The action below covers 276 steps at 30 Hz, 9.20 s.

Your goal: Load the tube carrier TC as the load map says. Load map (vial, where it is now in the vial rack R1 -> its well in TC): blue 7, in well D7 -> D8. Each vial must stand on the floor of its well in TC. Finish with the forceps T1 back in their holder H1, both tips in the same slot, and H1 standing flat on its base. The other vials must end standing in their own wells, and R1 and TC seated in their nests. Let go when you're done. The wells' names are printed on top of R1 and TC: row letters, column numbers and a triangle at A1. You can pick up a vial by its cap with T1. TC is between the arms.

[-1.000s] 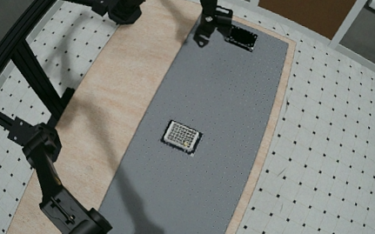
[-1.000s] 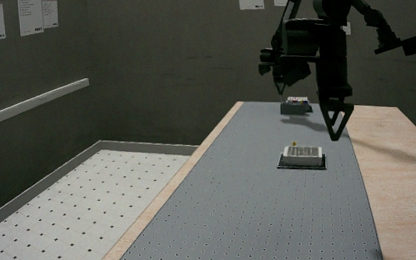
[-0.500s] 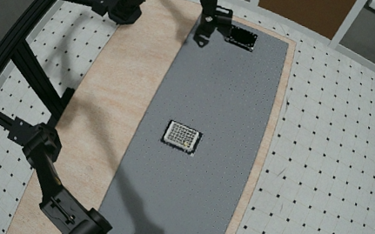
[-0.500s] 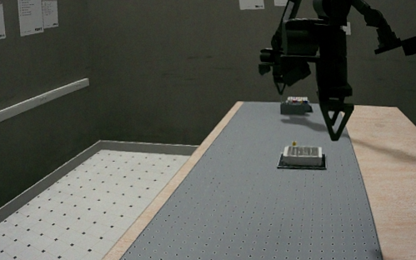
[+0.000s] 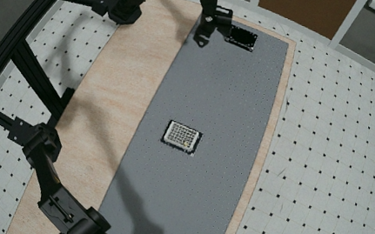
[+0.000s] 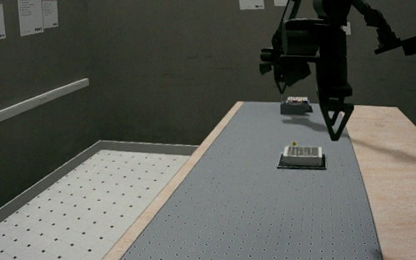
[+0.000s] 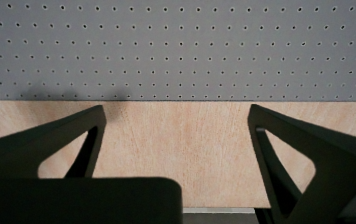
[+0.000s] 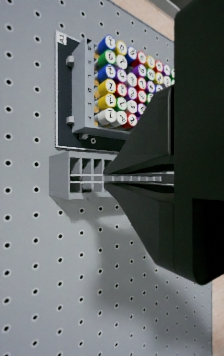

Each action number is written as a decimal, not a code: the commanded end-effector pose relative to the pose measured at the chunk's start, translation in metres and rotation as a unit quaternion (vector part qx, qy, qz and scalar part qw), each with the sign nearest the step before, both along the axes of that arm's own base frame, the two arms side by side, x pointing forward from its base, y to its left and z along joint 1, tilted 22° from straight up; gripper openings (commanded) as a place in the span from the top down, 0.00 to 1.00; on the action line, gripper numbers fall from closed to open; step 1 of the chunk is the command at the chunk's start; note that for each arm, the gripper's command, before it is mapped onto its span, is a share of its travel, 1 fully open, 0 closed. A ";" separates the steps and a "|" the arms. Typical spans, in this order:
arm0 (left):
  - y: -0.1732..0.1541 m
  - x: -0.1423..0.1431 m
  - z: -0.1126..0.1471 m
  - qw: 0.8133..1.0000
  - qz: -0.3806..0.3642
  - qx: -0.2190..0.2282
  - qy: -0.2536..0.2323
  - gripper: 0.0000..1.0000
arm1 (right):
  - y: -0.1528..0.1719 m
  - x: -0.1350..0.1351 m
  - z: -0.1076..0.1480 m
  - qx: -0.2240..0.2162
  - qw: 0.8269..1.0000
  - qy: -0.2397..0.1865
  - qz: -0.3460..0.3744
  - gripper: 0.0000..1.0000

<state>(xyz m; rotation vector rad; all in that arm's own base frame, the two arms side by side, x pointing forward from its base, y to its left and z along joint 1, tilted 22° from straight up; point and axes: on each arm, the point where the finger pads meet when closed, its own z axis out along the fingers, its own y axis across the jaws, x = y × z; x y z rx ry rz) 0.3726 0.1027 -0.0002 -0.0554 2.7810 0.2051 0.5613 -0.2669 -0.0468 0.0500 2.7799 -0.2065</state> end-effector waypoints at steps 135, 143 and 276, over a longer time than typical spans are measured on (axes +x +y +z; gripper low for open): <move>0.001 0.007 0.005 1.000 -0.004 0.003 -0.007 0.00 | -0.072 -0.117 0.055 -0.146 0.923 0.068 0.349 0.93; 0.001 0.007 0.005 1.000 -0.004 0.003 -0.007 0.00 | -0.083 -0.133 0.052 -0.149 0.923 0.069 0.347 0.93; 0.001 0.007 0.005 1.000 -0.004 0.003 -0.007 0.00 | -0.078 -0.116 0.024 -0.136 0.922 0.079 0.354 0.92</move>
